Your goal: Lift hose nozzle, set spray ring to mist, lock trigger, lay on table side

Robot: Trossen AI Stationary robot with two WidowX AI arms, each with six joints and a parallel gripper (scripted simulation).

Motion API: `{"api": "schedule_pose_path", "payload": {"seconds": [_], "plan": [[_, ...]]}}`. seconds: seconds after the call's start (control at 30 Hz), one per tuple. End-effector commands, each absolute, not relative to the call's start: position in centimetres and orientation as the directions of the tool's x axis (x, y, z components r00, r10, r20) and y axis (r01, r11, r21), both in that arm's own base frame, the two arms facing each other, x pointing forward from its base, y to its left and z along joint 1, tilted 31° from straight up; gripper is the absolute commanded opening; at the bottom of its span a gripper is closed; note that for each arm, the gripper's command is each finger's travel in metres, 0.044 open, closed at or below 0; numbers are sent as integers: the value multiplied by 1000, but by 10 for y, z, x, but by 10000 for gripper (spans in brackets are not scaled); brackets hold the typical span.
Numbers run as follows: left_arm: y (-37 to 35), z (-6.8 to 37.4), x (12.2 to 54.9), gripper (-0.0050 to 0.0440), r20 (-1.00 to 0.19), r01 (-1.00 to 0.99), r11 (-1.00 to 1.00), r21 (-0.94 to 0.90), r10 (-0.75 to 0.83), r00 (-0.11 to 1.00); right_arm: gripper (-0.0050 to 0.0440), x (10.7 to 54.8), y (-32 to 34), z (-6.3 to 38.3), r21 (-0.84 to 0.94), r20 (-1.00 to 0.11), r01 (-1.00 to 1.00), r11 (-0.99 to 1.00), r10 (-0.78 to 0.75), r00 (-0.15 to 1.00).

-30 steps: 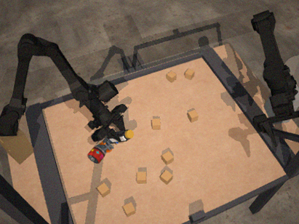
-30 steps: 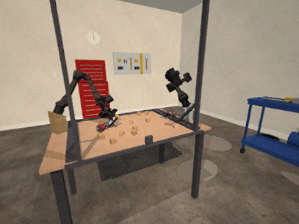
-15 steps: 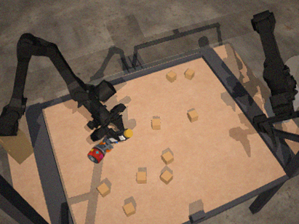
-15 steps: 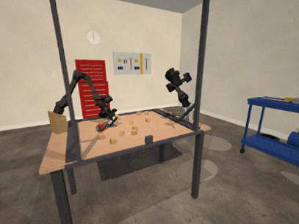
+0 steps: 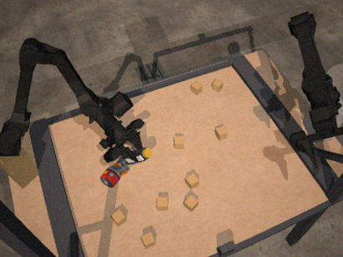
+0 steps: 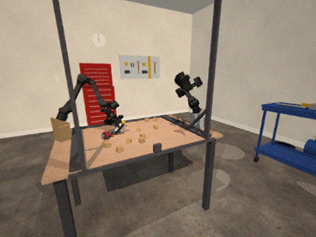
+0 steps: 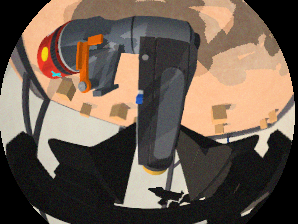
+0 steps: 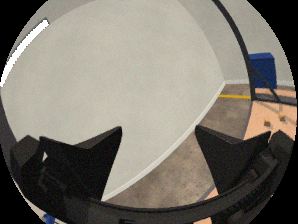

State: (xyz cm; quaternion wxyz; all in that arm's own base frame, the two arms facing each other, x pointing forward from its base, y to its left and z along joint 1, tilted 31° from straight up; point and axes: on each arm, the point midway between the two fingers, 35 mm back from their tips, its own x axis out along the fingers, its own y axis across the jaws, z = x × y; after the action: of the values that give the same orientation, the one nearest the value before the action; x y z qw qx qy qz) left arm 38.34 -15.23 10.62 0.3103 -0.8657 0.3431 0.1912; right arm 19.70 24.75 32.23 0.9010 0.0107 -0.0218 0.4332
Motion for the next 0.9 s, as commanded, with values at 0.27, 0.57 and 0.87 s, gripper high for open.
{"api": "schedule_pose_path", "payload": {"seconds": [0.27, 0.57, 0.87], "plan": [[-153, 113, 384, 165, -530, -707, -567, -423, -478, 700, 407, 196, 247, 329, -2, 67, -782, 623, 780, 622], [-153, 113, 384, 165, -530, -707, -567, -423, -478, 700, 407, 196, 247, 329, -2, 67, -782, 623, 780, 622], [-145, 112, 377, 165, -477, -710, -566, -419, -528, 703, 407, 196, 247, 329, -2, 67, -782, 623, 780, 622]]}}
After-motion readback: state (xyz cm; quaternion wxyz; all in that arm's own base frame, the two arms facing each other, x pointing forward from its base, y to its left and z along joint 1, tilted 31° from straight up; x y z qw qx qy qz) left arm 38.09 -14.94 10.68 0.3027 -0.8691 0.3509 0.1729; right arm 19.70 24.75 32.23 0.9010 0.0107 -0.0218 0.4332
